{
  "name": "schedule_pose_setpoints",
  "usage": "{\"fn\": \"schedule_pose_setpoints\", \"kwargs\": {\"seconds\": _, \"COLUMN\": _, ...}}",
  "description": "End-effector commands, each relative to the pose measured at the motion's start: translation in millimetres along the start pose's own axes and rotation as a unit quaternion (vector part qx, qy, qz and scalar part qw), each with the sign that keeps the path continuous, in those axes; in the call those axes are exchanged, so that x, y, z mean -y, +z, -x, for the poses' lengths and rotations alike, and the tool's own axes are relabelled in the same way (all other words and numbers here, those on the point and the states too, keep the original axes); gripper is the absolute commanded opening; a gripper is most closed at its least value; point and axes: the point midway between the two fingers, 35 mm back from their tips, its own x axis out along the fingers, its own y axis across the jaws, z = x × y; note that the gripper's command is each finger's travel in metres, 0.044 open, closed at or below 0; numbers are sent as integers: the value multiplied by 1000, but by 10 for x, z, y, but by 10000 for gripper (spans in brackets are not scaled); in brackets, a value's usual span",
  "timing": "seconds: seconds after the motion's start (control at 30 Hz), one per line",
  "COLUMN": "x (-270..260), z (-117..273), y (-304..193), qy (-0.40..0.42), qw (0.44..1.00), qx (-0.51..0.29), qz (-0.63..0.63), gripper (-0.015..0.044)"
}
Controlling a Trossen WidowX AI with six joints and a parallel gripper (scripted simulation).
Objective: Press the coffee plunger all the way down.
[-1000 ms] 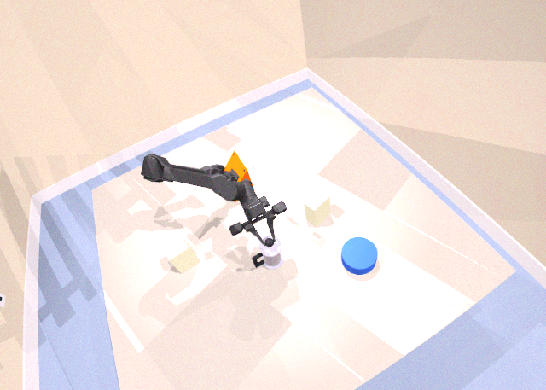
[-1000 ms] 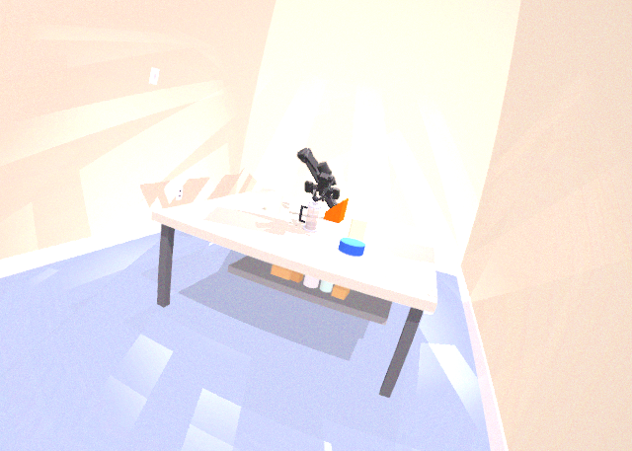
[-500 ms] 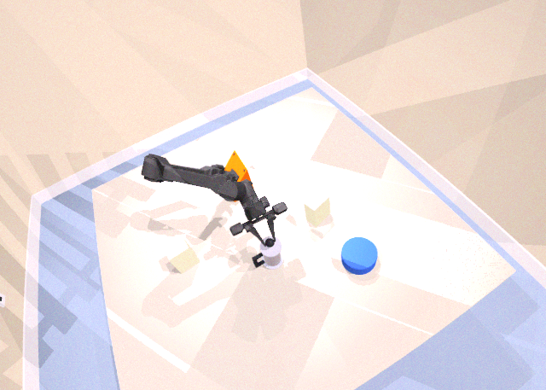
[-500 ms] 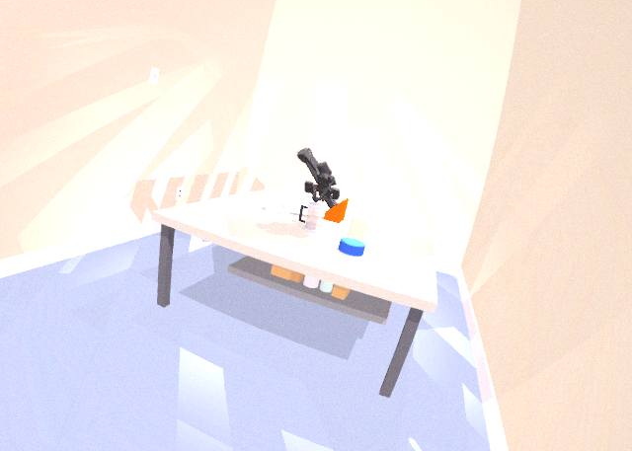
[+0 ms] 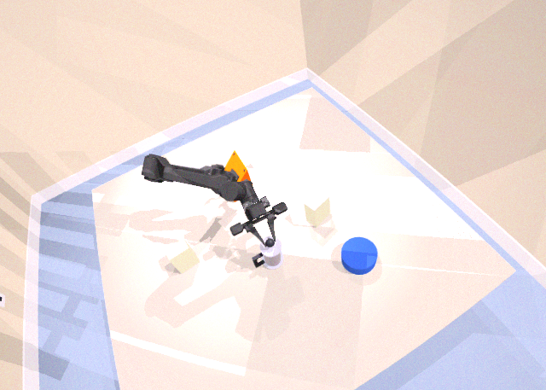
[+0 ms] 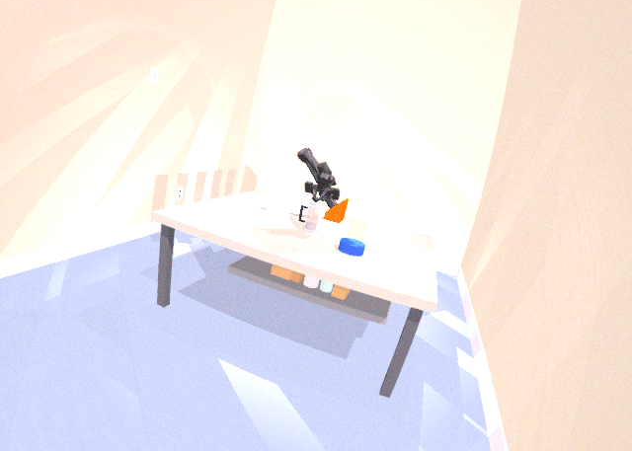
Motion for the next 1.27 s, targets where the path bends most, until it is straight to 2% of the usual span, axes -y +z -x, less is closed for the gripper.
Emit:
{"fn": "schedule_pose_setpoints", "kwargs": {"seconds": 0.0, "x": -2, "z": -1, "y": -4, "qy": 1, "qw": 1000, "qx": -1, "qz": 0, "gripper": 116}}
{"fn": "schedule_pose_setpoints", "kwargs": {"seconds": 0.4, "x": -2, "z": -1, "y": -4, "qy": 1, "qw": 1000, "qx": -1, "qz": 0, "gripper": 431}}
{"fn": "schedule_pose_setpoints", "kwargs": {"seconds": 0.43, "x": -2, "z": -1, "y": -4, "qy": 1, "qw": 1000, "qx": -1, "qz": 0, "gripper": 440}}
{"fn": "schedule_pose_setpoints", "kwargs": {"seconds": 0.6, "x": -12, "z": 89, "y": 85, "qy": 2, "qw": 1000, "qx": -4, "qz": 0, "gripper": 440}}
{"fn": "schedule_pose_setpoints", "kwargs": {"seconds": 0.83, "x": 75, "z": 665, "y": 499, "qy": -1, "qw": 1000, "qx": -10, "qz": 4, "gripper": 440}}
{"fn": "schedule_pose_setpoints", "kwargs": {"seconds": 1.23, "x": 61, "z": 672, "y": 480, "qy": -2, "qw": 1000, "qx": -10, "qz": 4, "gripper": 440}}
